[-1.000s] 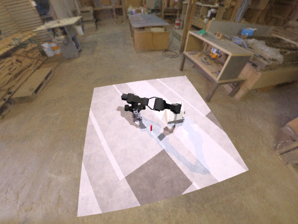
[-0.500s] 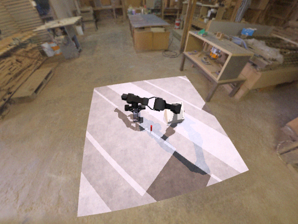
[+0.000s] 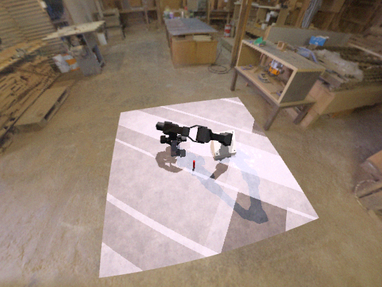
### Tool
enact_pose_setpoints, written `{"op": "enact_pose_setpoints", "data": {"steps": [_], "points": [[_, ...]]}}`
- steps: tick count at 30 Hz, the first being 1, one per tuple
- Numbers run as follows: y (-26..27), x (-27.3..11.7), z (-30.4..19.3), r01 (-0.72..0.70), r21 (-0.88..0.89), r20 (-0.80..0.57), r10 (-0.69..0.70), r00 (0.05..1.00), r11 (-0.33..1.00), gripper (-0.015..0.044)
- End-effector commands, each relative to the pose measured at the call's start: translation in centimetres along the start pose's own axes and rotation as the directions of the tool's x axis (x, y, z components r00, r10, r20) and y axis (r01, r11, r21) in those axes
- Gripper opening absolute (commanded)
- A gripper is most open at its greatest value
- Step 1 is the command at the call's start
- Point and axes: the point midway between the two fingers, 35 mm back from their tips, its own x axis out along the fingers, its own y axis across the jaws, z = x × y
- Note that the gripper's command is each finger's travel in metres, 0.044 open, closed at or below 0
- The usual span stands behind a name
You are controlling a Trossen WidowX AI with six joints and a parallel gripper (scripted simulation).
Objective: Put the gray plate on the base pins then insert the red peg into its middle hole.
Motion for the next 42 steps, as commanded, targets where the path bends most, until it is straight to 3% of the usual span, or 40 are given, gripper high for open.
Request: {"op": "enact_pose_setpoints", "data": {"steps": [1,25,42], "points": [[-0.1,0.4,0.1,0.001,0.006,-0.005,-0.001,1.000,1.000,0.0000],[0.1,2.2,-0.1,-0.002,-0.002,0.000,0.002,1.000,1.000,0.0000],[0.1,2.2,-0.1,-0.002,-0.002,0.000,0.002,1.000,1.000,0.0440]]}}
